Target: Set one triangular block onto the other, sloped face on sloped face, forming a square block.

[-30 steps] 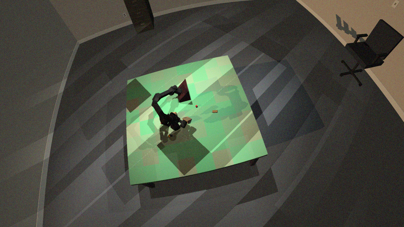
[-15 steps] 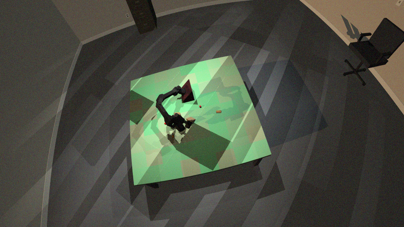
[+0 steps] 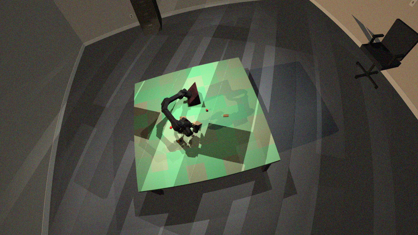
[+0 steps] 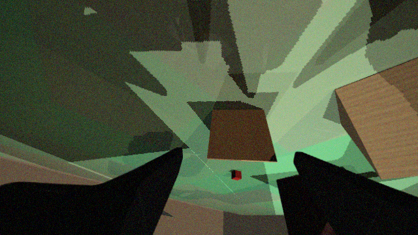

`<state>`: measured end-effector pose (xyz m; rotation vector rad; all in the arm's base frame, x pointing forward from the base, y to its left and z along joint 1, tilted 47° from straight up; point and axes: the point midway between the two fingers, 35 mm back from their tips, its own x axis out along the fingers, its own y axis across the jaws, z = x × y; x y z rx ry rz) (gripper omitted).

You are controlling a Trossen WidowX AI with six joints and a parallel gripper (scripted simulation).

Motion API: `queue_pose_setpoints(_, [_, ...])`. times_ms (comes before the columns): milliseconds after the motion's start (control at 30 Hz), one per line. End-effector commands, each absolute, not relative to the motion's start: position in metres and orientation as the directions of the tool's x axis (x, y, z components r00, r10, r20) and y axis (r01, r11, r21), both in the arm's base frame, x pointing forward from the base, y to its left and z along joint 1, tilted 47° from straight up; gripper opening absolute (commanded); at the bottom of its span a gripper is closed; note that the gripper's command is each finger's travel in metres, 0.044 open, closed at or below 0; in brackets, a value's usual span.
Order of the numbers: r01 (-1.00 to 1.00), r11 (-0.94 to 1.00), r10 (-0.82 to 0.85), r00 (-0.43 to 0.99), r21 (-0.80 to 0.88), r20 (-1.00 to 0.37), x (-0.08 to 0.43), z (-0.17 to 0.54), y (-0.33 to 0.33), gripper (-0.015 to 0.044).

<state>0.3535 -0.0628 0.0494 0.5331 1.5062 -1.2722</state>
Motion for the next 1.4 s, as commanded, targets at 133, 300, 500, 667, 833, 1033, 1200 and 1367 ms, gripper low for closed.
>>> queue_pose_setpoints(133, [0.827,0.339,-0.279,-0.367,-0.448,-0.887,0.348,0.036,-0.068,0.044])
queue_pose_setpoints(300, [0.824,0.34,-0.279,-0.373,-0.454,-0.885,0.345,0.029,-0.07,0.044])
queue_pose_setpoints(500, [0.819,0.341,-0.279,-0.38,-0.461,-0.882,0.34,0.021,-0.073,0.044])
queue_pose_setpoints(667, [0.816,0.342,-0.279,-0.386,-0.466,-0.879,0.337,0.014,-0.075,0.044])
queue_pose_setpoints(833, [0.812,0.343,-0.279,-0.391,-0.472,-0.877,0.333,0.007,-0.077,0.044])
queue_pose_setpoints(1033, [0.808,0.344,-0.279,-0.398,-0.478,-0.874,0.328,-0.001,-0.079,0.044])
queue_pose_setpoints(1200, [0.806,0.344,-0.279,-0.401,-0.481,-0.872,0.325,-0.005,-0.08,0.0414])
queue_pose_setpoints(1367, [0.806,0.344,-0.279,-0.401,-0.481,-0.872,0.325,-0.005,-0.08,0.0282])
